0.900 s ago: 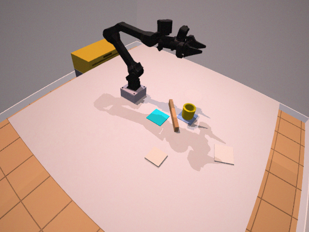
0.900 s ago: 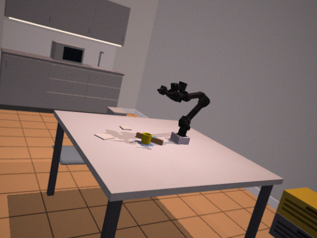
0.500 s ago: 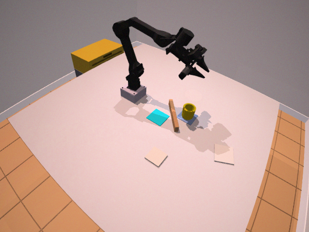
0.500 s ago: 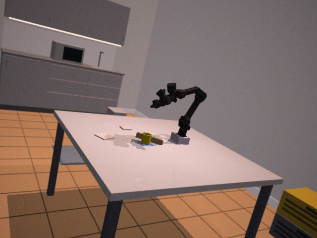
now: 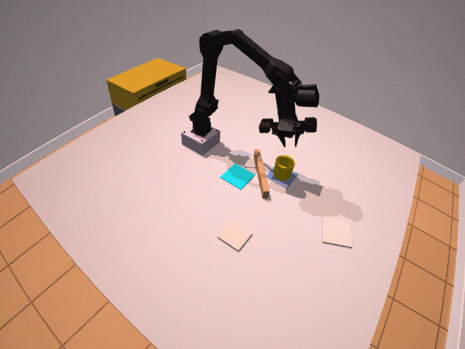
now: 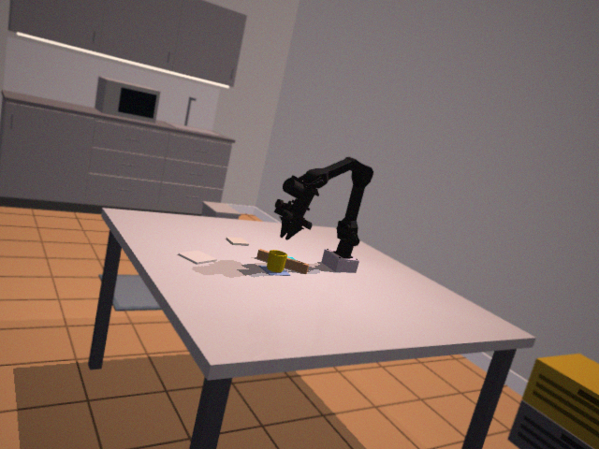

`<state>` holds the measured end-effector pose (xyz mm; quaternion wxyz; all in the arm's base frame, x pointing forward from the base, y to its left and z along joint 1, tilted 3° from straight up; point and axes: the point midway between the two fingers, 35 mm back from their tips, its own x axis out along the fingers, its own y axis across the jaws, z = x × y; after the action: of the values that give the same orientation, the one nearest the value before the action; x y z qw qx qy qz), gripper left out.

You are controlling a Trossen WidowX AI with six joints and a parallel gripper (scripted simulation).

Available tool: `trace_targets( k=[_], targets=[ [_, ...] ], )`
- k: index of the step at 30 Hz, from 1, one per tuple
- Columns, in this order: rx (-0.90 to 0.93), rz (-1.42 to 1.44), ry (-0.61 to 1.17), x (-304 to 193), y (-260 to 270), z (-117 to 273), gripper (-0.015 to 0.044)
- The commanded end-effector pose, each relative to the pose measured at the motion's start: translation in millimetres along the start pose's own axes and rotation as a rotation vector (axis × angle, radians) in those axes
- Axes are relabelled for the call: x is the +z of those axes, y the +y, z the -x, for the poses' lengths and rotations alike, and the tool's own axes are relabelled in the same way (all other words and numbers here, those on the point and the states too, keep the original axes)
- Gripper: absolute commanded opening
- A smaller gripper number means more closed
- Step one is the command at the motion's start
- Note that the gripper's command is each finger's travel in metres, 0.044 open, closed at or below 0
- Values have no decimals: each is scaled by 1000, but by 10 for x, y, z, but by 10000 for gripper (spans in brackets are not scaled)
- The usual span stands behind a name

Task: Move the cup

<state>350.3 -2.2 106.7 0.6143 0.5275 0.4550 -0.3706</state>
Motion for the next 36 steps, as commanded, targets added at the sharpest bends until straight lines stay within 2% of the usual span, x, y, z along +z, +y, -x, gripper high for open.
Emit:
trace_targets(
  k=[1,14,36],
  targets=[
    [-314,-339,20,-43,-305,-264,167],
    [-314,-339,20,2,-324,-290,167],
    [-314,-339,20,-20,-415,-638,167]
  ],
)
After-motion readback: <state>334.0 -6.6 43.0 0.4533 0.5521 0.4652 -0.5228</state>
